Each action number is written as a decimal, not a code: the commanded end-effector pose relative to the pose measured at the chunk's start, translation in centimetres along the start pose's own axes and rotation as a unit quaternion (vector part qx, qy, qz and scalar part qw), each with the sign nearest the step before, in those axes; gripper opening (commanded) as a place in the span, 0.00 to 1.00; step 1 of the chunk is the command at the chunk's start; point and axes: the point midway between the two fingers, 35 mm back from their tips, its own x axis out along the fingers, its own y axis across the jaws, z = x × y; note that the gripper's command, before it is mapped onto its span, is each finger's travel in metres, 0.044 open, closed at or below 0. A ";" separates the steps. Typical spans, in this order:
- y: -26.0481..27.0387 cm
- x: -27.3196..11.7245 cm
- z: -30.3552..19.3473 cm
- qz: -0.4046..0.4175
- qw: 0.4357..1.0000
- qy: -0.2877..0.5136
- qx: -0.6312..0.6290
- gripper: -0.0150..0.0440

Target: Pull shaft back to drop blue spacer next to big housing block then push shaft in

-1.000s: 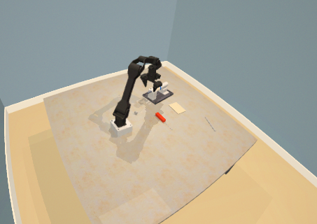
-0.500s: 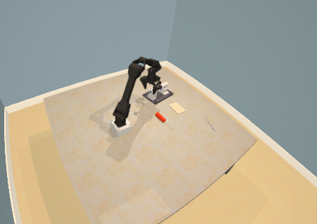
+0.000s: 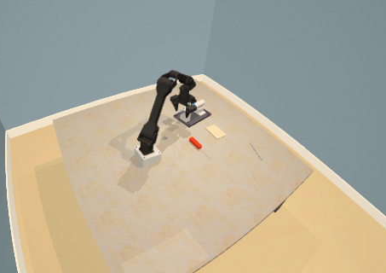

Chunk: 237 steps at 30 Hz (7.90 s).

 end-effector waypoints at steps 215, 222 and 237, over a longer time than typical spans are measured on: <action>0.0 1.9 -3.2 0.002 1.000 0.002 -0.002 0.25; 0.0 1.9 -3.3 0.002 1.000 0.002 -0.002 0.25; 0.0 1.9 -3.5 0.002 1.000 0.002 -0.002 0.25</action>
